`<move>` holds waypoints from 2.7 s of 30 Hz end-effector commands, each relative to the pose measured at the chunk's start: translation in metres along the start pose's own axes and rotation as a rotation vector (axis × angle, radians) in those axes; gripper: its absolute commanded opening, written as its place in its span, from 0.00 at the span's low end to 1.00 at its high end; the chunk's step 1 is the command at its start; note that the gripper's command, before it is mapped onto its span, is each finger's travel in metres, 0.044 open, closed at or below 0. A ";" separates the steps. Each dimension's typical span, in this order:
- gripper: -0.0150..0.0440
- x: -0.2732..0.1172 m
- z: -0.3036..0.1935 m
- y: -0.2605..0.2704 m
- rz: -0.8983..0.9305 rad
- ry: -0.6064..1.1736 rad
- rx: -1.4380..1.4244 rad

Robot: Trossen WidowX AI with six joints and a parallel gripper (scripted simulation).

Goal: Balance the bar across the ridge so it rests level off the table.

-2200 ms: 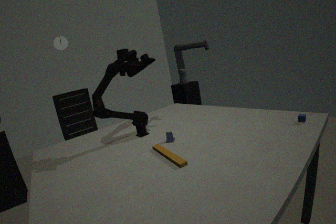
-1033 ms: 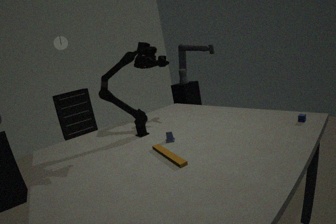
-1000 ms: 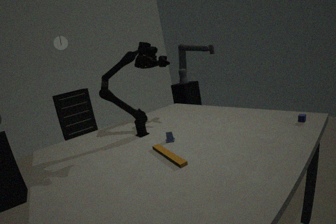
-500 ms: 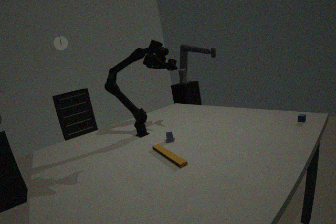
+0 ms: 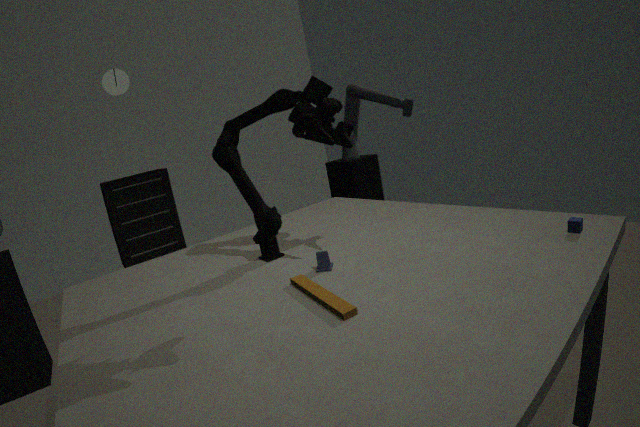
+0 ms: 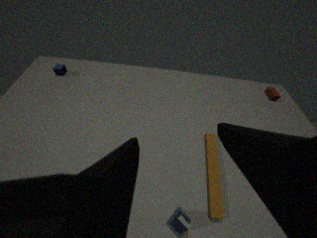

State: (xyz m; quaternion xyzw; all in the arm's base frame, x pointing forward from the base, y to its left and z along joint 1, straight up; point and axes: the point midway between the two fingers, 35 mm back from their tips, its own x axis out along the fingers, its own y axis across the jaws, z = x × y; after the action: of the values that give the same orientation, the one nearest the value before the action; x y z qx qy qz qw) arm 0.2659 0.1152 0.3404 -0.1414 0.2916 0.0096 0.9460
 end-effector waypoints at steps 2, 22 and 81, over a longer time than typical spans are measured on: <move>0.79 0.024 -0.003 -0.004 -0.017 0.080 -0.019; 0.79 0.110 -0.032 -0.041 -0.064 0.387 -0.007; 0.79 0.261 -0.193 -0.137 0.112 0.945 0.361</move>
State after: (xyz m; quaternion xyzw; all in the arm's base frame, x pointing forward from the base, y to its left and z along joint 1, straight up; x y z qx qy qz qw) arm 0.3896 -0.0860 0.0823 0.0519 0.6933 -0.0590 0.7163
